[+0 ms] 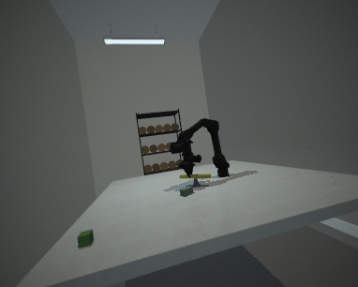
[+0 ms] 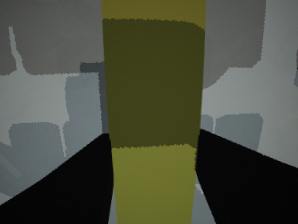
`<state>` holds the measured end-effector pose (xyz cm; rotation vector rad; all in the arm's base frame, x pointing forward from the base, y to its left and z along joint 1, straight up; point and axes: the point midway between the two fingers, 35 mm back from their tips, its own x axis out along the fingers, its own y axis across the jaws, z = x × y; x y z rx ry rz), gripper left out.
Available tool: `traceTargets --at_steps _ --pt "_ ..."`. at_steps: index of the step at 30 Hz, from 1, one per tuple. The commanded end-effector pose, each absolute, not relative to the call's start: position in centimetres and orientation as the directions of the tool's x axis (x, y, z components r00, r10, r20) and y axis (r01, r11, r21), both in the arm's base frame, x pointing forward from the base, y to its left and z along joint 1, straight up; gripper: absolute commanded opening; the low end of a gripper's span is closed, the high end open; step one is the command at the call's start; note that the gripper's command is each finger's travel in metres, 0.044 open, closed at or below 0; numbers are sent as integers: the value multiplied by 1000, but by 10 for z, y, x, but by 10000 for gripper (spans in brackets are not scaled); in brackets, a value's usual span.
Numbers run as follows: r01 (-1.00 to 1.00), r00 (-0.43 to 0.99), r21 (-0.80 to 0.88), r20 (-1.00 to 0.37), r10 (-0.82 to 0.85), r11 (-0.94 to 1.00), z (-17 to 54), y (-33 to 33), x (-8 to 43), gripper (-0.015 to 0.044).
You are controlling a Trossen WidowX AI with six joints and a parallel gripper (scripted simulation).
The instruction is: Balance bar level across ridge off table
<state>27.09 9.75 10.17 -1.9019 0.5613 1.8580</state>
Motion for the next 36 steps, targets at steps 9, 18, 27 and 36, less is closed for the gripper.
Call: traceTargets --at_steps 9,18,27,36 --pt "-557 25 -22 -1000 9 -831 101 98 271 0" --pt "-557 25 -22 -1000 9 -831 100 98 271 0" --pt "-557 25 -22 -1000 9 -831 99 98 271 0" --pt "-557 25 -22 -1000 9 -831 98 98 271 0"
